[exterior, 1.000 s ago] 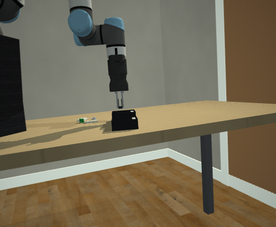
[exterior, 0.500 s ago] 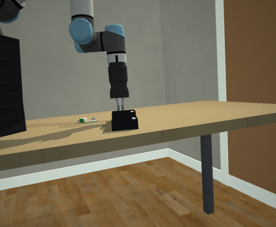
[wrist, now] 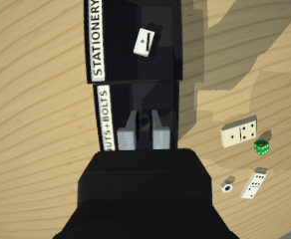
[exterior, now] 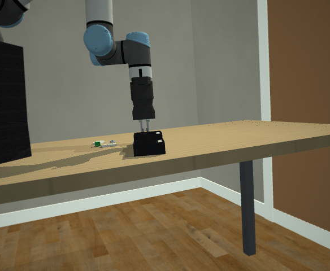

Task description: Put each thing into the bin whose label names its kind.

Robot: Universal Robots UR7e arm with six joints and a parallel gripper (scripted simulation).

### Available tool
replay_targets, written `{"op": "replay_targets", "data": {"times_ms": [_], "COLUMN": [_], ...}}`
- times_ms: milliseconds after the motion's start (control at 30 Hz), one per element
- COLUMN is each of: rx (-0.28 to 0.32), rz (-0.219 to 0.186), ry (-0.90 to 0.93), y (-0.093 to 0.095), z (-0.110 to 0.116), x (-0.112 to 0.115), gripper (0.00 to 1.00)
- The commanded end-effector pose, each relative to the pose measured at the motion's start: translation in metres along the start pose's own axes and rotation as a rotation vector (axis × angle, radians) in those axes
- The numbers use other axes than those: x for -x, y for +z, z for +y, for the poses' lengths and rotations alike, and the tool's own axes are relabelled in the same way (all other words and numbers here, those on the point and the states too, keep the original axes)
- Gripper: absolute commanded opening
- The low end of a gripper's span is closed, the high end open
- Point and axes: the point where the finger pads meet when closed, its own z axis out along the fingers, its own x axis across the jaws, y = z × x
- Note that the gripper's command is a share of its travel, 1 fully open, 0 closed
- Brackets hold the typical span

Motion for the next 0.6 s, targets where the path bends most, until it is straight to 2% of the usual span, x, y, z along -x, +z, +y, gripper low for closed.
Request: {"op": "replay_targets", "data": {"times_ms": [0, 67, 100, 567], "rx": [0.0, 0.0, 0.0, 0.0], "rz": [-0.002, -0.002, -0.002, -0.002], "ry": [-0.001, -0.001, -0.001, -0.001], "y": [0.0, 0.0, 0.0, 0.0], "z": [0.0008, 0.0008, 0.0008, 0.0008], "x": [0.0012, 0.0011, 0.0011, 0.0011], "gripper": [0.34, 0.34, 0.64, 0.64]}}
